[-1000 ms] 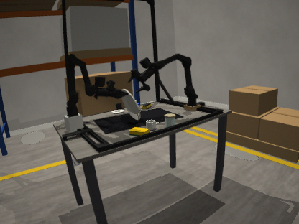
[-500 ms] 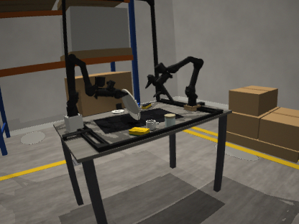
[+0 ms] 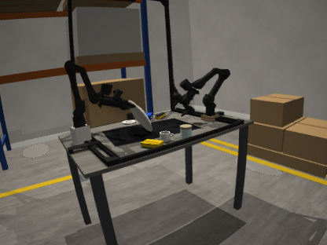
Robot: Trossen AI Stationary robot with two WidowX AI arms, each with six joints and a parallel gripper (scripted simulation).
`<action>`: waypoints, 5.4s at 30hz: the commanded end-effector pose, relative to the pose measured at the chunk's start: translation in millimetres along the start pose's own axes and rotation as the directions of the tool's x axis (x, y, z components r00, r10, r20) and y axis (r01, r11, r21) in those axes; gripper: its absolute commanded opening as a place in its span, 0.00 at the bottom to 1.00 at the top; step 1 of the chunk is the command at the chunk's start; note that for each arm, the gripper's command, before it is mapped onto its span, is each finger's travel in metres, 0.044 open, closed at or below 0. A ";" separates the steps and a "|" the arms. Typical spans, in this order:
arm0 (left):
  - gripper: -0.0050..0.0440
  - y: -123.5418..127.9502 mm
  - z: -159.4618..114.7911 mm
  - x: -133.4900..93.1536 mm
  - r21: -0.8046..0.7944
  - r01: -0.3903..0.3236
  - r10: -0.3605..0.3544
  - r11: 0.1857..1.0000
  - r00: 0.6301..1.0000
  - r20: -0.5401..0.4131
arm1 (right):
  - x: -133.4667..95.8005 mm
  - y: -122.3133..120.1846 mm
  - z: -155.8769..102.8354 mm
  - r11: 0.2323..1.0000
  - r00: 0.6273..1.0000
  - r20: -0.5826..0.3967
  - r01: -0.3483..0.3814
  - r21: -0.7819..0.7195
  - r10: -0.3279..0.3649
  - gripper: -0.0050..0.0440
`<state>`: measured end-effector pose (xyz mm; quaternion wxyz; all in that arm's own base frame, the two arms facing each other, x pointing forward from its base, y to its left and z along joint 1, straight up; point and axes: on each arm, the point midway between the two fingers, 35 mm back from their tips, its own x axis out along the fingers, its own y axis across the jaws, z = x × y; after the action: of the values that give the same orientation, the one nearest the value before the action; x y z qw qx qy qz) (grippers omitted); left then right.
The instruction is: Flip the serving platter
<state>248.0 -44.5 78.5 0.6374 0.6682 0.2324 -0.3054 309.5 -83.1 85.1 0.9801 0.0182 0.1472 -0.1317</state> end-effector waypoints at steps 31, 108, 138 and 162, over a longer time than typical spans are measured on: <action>1.00 -10.3 -0.2 -3.8 -0.001 0.003 -0.003 1.000 1.000 -0.002 | -48.5 0.4 -69.1 1.000 0.947 -0.322 -0.001 0.003 0.002 1.00; 1.00 -10.3 -0.2 -3.8 -0.001 0.003 -0.003 1.000 1.000 -0.002 | -58.5 0.7 -177.0 1.000 0.747 -0.665 -0.001 0.003 0.003 1.00; 1.00 92.6 -16.4 -33.9 -0.590 -0.282 0.331 0.757 0.943 -0.026 | -4.7 33.8 -33.4 0.994 0.941 -0.325 -0.106 -0.026 0.091 1.00; 1.00 217.3 -52.0 -127.8 -0.994 -0.079 0.734 -0.079 0.669 -0.112 | -85.0 81.1 222.9 0.965 0.906 0.331 -0.253 -0.074 0.263 1.00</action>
<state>312.6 -2.4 314.3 0.9994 0.0325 -0.0129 -0.0053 318.5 -4.0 310.8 0.9999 0.0031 -0.0150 -0.0049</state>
